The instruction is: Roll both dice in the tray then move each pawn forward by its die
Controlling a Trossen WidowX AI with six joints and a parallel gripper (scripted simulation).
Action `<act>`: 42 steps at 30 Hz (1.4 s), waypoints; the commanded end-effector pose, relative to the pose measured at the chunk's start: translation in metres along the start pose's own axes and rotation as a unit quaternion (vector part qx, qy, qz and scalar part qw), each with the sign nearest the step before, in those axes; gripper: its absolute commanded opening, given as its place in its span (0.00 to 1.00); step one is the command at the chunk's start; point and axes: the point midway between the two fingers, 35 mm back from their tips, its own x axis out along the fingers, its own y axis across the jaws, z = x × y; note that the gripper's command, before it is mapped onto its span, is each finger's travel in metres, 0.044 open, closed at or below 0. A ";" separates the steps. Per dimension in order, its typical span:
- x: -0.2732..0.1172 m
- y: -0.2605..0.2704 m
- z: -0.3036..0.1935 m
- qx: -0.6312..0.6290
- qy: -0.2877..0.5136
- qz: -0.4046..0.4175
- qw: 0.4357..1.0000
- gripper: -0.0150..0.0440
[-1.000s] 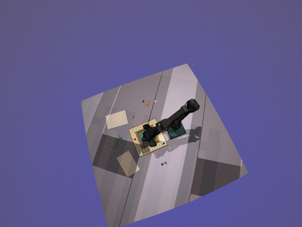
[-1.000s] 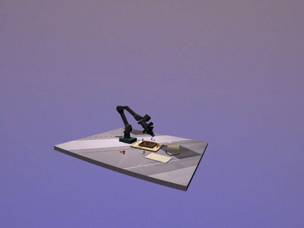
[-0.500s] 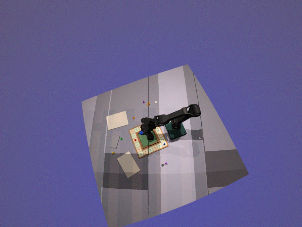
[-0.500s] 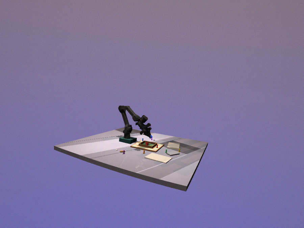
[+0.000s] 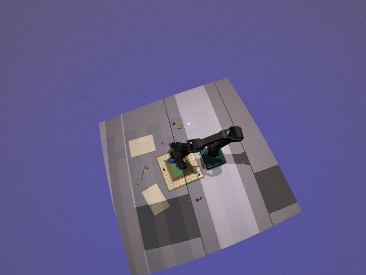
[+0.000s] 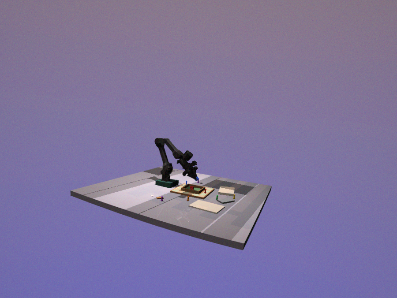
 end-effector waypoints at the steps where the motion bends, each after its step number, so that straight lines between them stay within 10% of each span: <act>1: 0.000 0.000 0.000 0.000 0.000 0.000 1.000 0.39; 15: -0.026 0.000 0.030 -0.002 -0.002 0.001 1.000 1.00; 31: 0.017 -0.001 0.017 -0.001 0.392 0.000 0.920 1.00; 42: 0.017 -0.001 0.018 0.001 0.367 0.003 0.930 0.96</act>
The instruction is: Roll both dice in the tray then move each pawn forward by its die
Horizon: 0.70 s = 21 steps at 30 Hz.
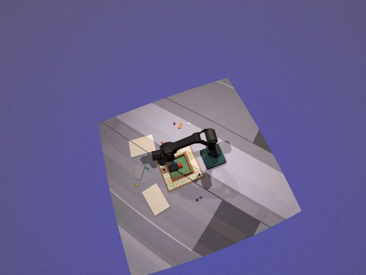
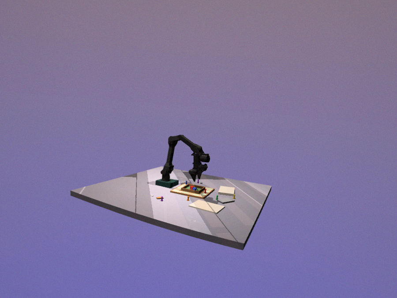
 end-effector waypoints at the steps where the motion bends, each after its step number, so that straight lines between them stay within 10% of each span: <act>1: 0.000 0.001 0.005 -0.021 -0.001 0.001 1.000 0.91; 8: 0.031 0.013 0.068 -0.244 0.034 0.006 0.969 0.60; 21: 0.037 0.017 0.075 -0.265 0.038 0.007 0.963 0.59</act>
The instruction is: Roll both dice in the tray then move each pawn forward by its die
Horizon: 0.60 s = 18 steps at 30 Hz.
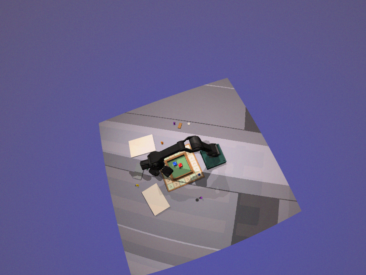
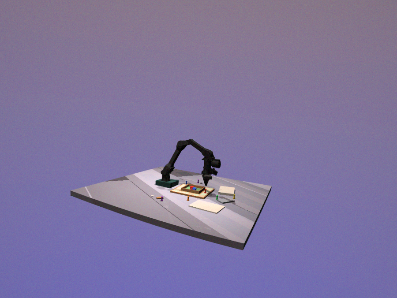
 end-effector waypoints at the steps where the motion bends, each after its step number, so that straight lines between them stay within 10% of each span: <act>1: 0.005 0.000 0.002 -0.007 0.002 -0.001 1.000 0.59; 18: 0.031 -0.001 0.003 -0.007 0.002 -0.001 1.000 0.59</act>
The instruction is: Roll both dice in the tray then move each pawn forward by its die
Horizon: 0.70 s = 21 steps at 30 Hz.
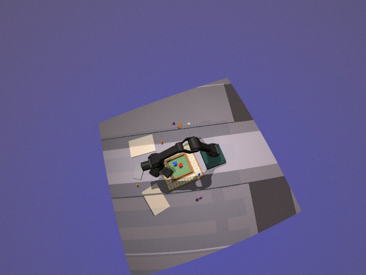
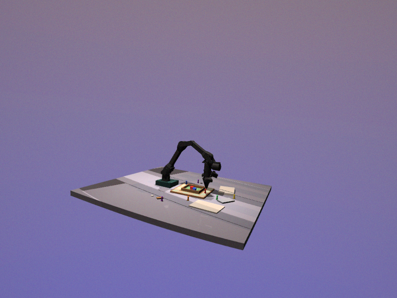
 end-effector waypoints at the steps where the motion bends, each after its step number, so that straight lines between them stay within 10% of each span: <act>1: 0.011 0.001 -0.002 -0.002 0.006 0.002 1.000 0.59; 18: 0.035 0.001 -0.003 -0.002 0.006 0.002 1.000 0.59; 21: 0.035 0.001 -0.003 -0.002 0.006 0.002 1.000 0.46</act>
